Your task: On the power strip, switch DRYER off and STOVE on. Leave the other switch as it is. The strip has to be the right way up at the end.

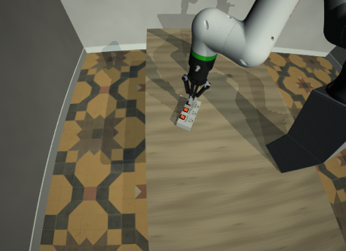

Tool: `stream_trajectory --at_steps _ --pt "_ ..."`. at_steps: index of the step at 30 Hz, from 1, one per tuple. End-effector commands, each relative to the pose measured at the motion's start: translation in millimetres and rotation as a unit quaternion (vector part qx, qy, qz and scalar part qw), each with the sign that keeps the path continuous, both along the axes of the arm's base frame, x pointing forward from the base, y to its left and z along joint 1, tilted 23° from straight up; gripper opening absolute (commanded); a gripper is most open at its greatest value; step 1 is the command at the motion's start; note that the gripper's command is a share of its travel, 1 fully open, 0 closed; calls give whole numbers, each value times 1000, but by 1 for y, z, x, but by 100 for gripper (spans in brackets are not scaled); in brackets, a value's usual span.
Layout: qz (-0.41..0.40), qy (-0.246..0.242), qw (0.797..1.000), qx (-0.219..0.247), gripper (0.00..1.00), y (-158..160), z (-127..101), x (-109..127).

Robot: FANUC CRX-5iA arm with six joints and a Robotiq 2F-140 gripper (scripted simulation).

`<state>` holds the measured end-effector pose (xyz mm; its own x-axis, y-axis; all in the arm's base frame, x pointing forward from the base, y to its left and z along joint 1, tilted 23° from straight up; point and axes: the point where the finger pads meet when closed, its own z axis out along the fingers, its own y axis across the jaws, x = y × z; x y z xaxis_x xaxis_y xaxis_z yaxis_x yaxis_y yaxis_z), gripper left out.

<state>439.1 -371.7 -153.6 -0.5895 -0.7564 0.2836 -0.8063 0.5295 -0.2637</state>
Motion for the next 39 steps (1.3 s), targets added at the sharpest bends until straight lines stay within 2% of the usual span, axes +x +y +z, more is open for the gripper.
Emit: stream_trajectory --at_steps 1,39 --pt "0 0 1000 0 0 0 0 0" --pt "0 0 1000 0 0 -2 -5 0"
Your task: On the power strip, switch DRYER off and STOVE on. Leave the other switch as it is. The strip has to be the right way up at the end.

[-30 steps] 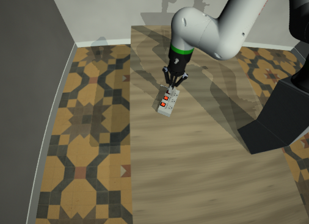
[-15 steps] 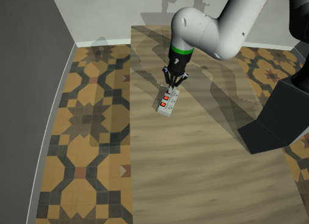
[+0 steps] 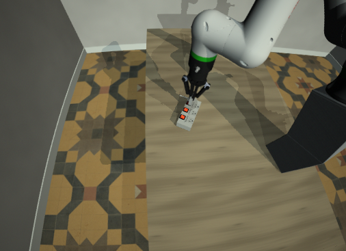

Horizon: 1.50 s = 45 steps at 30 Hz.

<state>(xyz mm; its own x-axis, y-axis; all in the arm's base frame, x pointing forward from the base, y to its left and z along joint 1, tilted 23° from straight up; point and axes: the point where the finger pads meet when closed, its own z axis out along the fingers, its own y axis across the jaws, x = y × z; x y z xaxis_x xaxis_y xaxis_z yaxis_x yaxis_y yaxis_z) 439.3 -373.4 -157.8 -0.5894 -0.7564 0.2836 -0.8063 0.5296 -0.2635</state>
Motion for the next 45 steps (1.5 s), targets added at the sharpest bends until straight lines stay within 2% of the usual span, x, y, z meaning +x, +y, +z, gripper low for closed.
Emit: stream_trajectory --at_steps 1,32,45 --pt "0 0 1000 0 0 -1 -1 0" --pt "0 0 1000 0 0 -2 -4 0" --pt "0 0 1000 0 0 8 18 -1"
